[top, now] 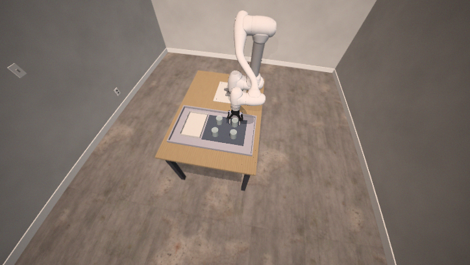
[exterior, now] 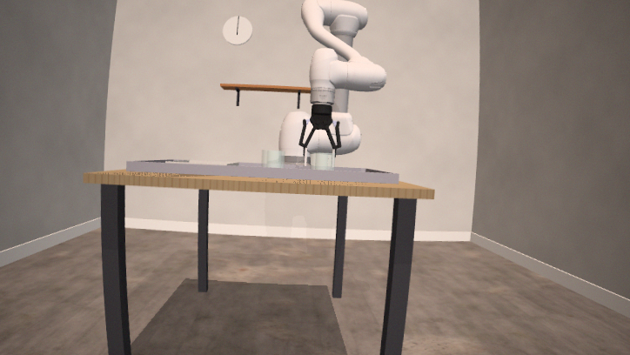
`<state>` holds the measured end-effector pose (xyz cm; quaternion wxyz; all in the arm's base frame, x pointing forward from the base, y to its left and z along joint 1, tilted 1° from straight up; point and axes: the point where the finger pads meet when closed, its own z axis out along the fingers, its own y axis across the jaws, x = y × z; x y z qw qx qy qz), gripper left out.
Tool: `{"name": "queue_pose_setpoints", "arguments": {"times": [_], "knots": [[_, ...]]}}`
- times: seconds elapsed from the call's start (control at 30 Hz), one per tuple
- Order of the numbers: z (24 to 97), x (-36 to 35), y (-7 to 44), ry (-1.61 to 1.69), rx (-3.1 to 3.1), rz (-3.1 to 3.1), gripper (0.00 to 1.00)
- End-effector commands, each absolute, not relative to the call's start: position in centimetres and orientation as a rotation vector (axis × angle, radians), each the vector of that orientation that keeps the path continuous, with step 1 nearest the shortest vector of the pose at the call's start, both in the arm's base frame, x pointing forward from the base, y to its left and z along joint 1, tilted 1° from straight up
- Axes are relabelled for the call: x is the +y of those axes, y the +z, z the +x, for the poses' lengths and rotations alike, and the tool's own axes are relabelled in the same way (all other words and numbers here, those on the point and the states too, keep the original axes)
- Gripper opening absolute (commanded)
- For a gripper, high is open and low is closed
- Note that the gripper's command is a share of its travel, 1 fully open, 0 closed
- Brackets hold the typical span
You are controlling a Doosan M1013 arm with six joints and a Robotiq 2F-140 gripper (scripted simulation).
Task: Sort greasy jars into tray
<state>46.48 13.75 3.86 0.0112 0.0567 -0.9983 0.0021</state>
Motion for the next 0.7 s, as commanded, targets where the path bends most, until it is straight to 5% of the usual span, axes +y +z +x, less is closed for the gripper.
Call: {"name": "queue_pose_setpoints", "arguments": {"times": [0.0,0.67], "knots": [[46.48,13.75,3.86,0.006,-3.114,0.177,0.61],[46.48,13.75,3.86,0.006,-3.114,0.177,0.58]]}}
